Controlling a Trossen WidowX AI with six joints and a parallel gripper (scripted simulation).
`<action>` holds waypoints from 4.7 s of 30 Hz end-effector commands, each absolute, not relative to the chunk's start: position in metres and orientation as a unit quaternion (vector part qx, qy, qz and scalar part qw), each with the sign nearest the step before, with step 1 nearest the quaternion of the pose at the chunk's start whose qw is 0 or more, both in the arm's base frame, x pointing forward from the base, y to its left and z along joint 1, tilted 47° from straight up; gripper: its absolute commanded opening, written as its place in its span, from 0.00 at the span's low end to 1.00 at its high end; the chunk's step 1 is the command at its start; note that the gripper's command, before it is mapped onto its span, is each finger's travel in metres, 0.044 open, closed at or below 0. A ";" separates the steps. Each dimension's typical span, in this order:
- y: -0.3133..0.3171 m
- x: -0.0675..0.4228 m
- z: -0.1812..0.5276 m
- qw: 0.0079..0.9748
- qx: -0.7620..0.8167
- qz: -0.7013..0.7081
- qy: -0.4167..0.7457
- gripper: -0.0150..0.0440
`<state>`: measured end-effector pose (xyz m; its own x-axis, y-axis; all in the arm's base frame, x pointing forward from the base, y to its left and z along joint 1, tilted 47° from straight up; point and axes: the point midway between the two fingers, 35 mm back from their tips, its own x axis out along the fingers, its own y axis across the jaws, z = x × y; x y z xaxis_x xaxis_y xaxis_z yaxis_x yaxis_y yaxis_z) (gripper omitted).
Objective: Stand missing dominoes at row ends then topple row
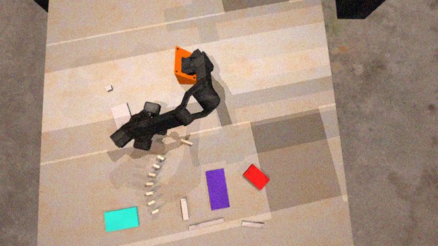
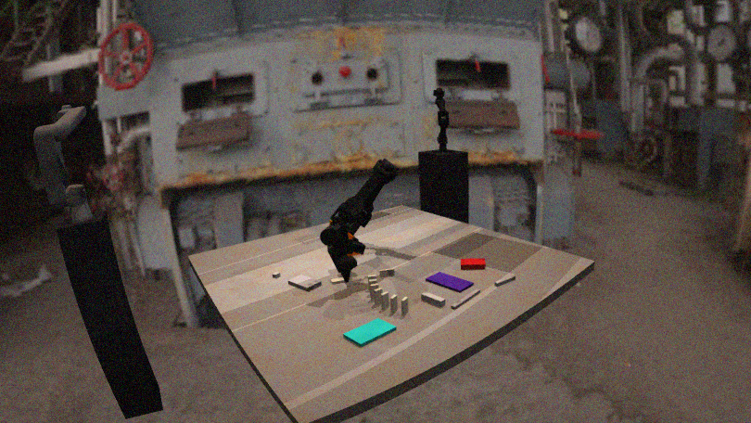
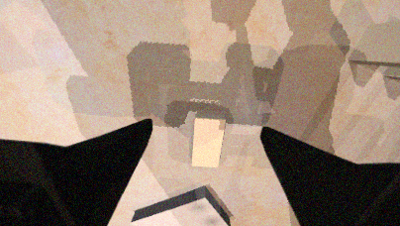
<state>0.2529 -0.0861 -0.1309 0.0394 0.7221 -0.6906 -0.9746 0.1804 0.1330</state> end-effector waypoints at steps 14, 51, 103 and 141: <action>-0.076 0.254 -0.141 0.699 -0.193 0.607 0.326 0.91; -0.193 0.246 -0.032 0.698 -0.194 0.606 0.329 0.44; -0.207 0.242 -0.046 0.460 0.559 -0.059 0.687 0.44; -0.194 0.248 -0.151 0.613 0.410 -0.251 0.627 0.44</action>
